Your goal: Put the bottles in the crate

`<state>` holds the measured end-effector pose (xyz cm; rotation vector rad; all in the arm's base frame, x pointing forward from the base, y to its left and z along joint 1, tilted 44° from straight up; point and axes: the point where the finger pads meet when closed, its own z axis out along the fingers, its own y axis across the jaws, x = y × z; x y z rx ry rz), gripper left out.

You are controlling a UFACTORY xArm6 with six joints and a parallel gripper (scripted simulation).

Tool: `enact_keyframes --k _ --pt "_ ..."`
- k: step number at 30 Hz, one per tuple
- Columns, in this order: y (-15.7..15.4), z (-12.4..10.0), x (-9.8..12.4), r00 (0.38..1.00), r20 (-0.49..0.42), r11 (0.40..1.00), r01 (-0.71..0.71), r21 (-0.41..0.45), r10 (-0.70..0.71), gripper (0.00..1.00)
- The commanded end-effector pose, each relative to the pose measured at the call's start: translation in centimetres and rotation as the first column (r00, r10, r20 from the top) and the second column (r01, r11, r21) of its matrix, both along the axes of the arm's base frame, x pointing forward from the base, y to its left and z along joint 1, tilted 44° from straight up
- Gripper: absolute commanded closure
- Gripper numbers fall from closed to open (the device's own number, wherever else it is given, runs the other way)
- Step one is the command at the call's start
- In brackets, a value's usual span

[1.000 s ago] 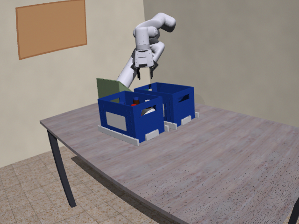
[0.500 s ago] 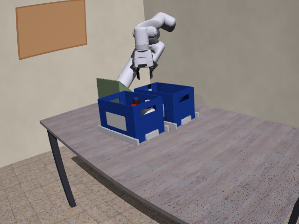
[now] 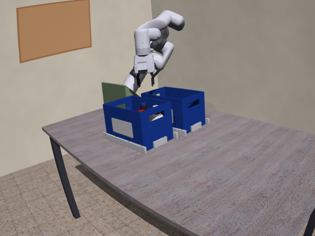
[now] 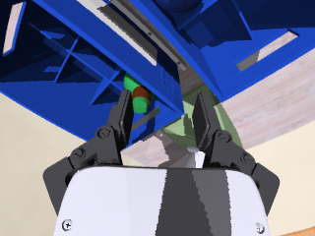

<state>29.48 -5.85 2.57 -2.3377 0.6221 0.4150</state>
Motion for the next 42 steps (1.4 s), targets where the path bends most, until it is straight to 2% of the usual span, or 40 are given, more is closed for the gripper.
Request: enact_keyframes --k 1,30,36,42 --pt "-1.1 -1.1 1.1 1.000 0.002 1.000 0.000 0.000 0.000 0.35" --pt "-9.2 -9.8 7.7 1.000 0.003 1.000 0.000 -0.001 0.000 0.35" --pt "-10.4 -11.0 8.6 1.000 0.003 1.000 0.000 -0.001 0.000 0.35" --pt "-10.4 -11.1 8.7 1.000 0.003 1.000 0.000 -0.001 0.000 0.35"
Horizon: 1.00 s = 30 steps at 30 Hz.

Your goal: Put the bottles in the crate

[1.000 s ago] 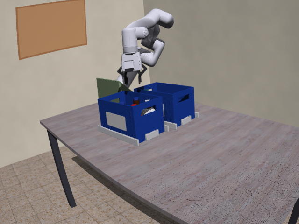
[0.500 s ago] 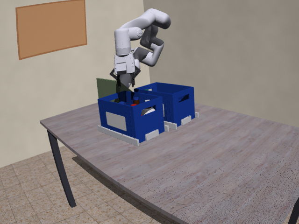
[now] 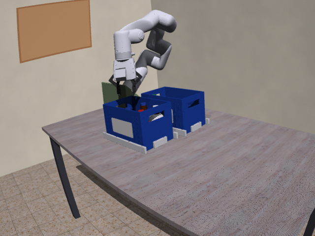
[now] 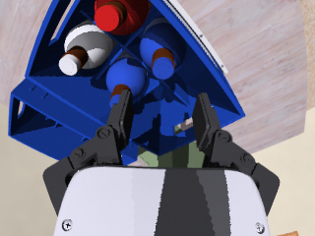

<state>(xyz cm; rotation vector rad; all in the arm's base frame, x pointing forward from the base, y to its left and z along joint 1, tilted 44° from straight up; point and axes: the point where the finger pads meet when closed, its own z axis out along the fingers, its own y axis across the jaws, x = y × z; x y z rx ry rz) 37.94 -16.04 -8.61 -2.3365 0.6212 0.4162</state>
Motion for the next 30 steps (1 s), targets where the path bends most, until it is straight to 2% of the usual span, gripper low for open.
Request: enact_keyframes --k 1,8,30 --pt "-0.2 0.0 0.2 1.000 0.003 1.000 0.001 -0.002 -0.001 0.35" --pt "-0.3 0.0 0.2 1.000 0.003 1.000 0.001 -0.002 -0.001 0.35" --pt "1.6 -1.9 -0.1 1.000 0.003 1.000 0.001 -0.002 -0.001 0.35"
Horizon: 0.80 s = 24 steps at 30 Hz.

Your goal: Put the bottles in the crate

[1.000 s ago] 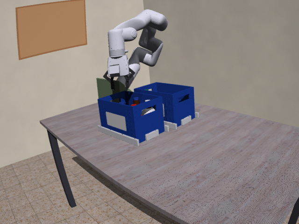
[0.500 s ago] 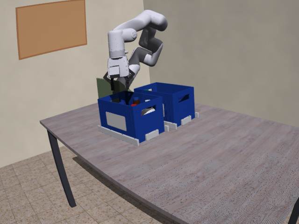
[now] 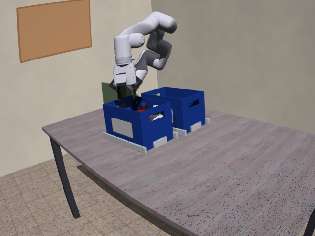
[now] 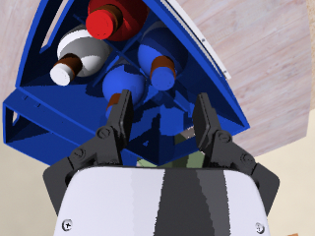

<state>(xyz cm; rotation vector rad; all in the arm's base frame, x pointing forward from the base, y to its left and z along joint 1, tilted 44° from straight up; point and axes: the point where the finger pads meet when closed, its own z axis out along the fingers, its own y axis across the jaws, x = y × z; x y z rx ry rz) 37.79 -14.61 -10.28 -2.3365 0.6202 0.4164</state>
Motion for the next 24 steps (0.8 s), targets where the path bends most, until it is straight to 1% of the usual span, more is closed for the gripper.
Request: enact_keyframes --k 1,24 --pt "0.2 -0.3 0.1 1.000 0.003 1.000 0.001 -0.002 -0.001 0.35" --pt "2.1 -2.3 -0.3 1.000 0.003 1.000 0.001 -0.002 -0.001 0.35"
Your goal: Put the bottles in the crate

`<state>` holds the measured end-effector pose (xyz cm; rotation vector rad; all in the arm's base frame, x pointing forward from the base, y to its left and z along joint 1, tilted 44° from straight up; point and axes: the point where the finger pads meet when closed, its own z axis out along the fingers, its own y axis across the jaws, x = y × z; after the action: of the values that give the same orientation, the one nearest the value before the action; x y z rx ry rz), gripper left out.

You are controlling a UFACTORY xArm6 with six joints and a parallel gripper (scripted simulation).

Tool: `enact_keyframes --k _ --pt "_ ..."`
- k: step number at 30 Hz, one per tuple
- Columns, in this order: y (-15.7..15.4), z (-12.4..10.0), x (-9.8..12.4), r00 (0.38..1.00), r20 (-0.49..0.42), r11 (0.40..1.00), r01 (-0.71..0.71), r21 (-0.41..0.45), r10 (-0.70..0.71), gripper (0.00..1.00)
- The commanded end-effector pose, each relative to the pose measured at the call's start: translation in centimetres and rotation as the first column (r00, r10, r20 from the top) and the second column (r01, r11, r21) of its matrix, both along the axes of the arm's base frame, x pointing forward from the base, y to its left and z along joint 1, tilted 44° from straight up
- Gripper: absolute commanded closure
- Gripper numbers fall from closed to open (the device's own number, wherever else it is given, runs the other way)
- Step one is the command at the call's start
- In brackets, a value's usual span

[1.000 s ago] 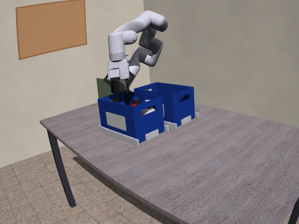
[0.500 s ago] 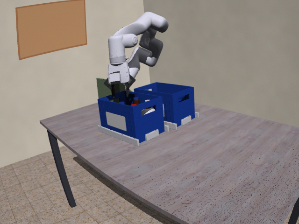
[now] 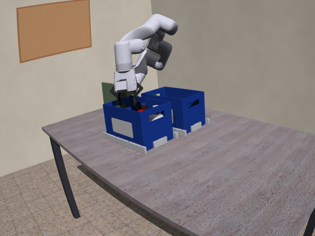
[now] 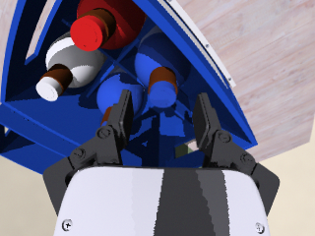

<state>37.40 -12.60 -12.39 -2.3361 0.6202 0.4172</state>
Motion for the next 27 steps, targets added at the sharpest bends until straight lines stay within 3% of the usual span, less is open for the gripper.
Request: enact_keyframes --k 1,27 --pt "0.2 -0.3 0.1 1.000 0.004 1.000 0.001 -0.003 -0.001 0.35" --pt "2.2 -2.4 -0.3 1.000 0.004 1.000 0.001 -0.003 -0.001 0.35"
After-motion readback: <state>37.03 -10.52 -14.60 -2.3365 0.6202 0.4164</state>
